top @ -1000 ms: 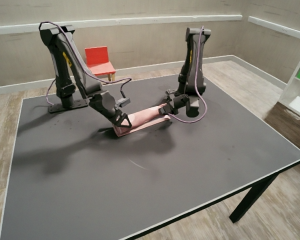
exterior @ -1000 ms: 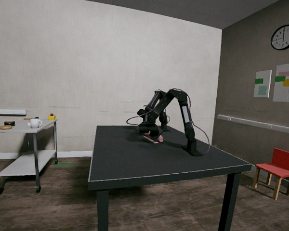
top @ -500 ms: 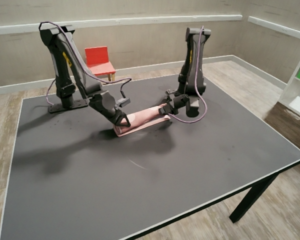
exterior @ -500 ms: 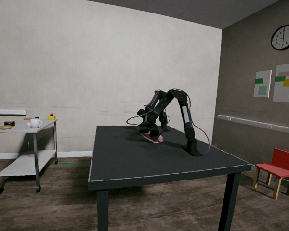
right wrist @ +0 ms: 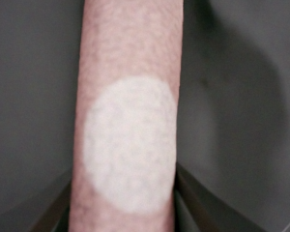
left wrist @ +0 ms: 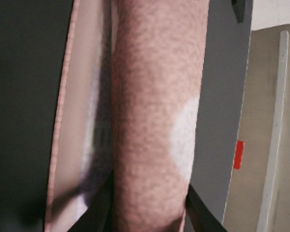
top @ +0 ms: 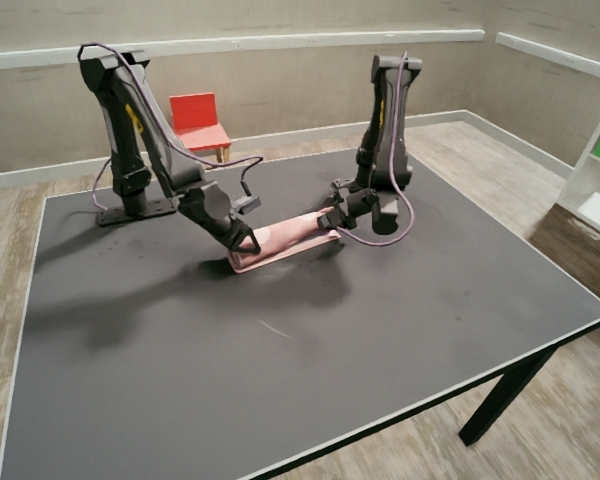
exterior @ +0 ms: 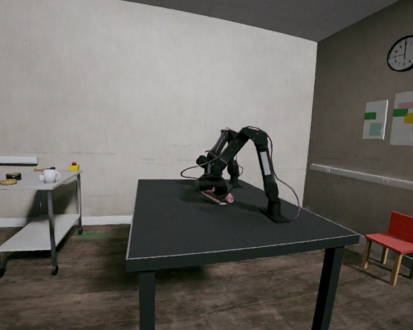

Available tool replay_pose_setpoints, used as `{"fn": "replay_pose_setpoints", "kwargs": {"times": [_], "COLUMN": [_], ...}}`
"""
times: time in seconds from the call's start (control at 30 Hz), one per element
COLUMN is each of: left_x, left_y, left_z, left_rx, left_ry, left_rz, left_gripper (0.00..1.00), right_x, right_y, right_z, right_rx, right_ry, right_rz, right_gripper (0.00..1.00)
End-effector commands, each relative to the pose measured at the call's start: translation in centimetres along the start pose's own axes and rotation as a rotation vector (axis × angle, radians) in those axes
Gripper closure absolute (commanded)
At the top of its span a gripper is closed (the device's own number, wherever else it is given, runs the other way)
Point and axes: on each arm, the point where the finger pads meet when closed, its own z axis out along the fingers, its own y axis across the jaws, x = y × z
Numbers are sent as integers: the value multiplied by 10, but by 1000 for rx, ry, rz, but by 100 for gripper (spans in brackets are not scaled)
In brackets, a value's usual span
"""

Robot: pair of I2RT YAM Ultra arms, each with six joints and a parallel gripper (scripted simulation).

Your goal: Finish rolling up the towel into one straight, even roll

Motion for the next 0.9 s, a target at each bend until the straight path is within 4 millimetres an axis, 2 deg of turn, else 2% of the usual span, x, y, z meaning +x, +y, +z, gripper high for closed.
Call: {"fn": "replay_pose_setpoints", "kwargs": {"times": [0.0, 0.6, 0.87], "left_x": [-7, -7, -10], "left_y": [0, 0, -4], "left_z": [-2, -2, -6], "left_rx": [13, 13, 13], "left_ry": [-31, -31, -31], "left_rz": [20, 20, 20], "left_gripper": [56, 56, 34], "right_x": [-9, -9, -9], "right_y": [-13, -13, -13], "right_z": [-2, -2, -2], "right_rx": [27, 27, 27], "right_ry": [-18, -18, -18], "right_rz": [-16, -16, -16], "right_gripper": [51, 57, 57]}}
